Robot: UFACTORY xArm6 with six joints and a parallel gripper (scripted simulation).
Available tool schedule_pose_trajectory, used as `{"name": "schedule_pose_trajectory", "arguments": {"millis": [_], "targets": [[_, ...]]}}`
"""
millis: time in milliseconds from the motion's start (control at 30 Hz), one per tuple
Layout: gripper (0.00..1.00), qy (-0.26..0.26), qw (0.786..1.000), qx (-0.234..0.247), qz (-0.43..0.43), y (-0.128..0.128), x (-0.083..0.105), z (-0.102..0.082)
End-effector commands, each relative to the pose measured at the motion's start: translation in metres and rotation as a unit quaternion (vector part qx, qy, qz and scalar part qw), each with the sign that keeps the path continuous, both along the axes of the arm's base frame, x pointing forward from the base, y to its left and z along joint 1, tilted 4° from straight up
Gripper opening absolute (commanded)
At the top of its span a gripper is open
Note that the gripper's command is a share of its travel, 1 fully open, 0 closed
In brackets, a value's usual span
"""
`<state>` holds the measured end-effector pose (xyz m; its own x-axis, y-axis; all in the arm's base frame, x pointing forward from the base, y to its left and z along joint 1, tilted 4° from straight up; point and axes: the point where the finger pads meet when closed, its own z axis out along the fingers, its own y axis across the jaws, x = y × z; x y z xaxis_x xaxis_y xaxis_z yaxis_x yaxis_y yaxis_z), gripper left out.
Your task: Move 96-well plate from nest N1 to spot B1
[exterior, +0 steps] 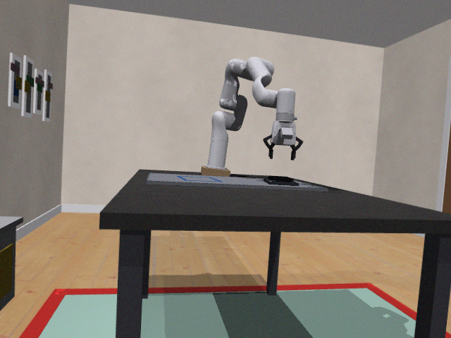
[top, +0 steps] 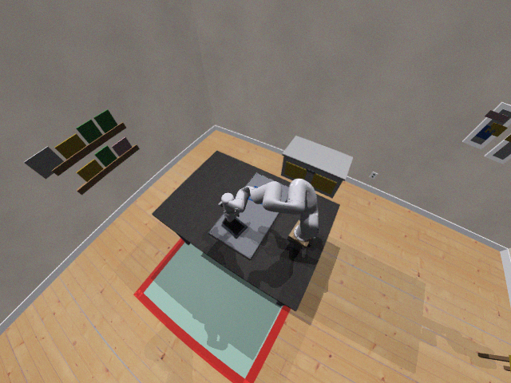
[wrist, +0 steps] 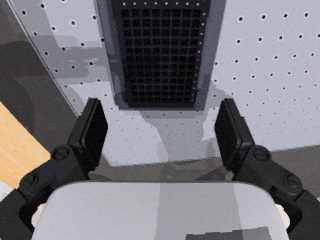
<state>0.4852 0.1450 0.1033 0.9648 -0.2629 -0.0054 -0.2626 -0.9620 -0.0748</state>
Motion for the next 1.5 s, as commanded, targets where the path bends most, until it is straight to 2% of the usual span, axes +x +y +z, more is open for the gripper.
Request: {"name": "schedule_pose_trajectory", "arguments": {"millis": [0,100,1467], "targets": [[1.0,-0.002,1.0,0.001,0.0,0.001,0.001,0.002],[1.0,-0.002,1.0,0.001,0.0,0.001,0.001,0.002],[1.0,-0.002,1.0,0.001,0.0,0.005,0.002,-0.059]]}}
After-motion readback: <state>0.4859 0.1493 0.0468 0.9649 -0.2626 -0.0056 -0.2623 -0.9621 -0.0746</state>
